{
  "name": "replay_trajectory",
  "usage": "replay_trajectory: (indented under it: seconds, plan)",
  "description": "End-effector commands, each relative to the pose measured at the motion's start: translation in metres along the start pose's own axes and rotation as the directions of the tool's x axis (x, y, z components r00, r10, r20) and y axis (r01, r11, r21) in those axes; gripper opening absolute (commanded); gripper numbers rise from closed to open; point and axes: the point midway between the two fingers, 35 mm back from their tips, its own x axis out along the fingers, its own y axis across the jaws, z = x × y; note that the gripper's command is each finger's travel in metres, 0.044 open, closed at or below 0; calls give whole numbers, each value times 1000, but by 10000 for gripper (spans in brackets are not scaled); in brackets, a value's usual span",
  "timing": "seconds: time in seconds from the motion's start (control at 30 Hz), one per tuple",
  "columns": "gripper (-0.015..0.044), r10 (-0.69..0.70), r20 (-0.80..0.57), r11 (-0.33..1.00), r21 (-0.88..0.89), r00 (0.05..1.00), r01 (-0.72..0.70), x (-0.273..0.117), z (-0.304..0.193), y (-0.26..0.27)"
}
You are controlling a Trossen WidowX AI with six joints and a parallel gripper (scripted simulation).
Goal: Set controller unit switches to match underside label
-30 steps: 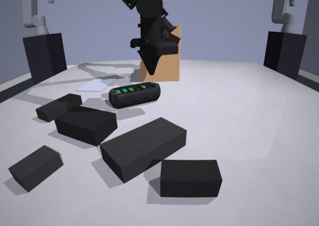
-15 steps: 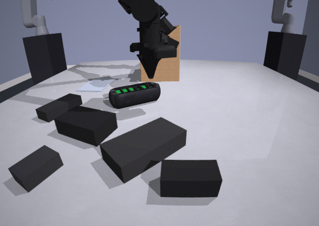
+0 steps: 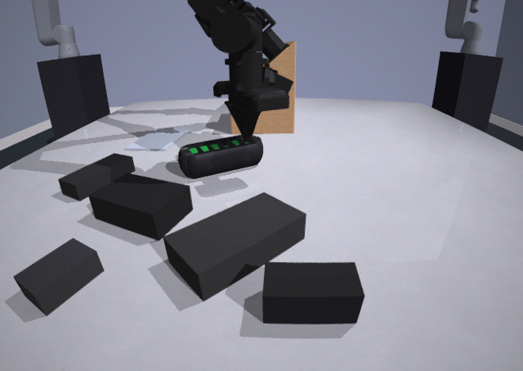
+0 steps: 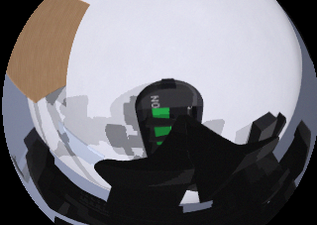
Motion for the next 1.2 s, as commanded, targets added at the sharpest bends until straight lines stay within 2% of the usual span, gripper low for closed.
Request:
replay_trajectory:
  seconds: [0.0,1.1,1.17]
  plan:
    - [0,4,8,1000,-8,1000,-4,7,3,1]
    - [0,4,8,1000,-8,1000,-4,10,3,1]
    - [0,1,9,1000,-5,1000,-1,0,2,0]
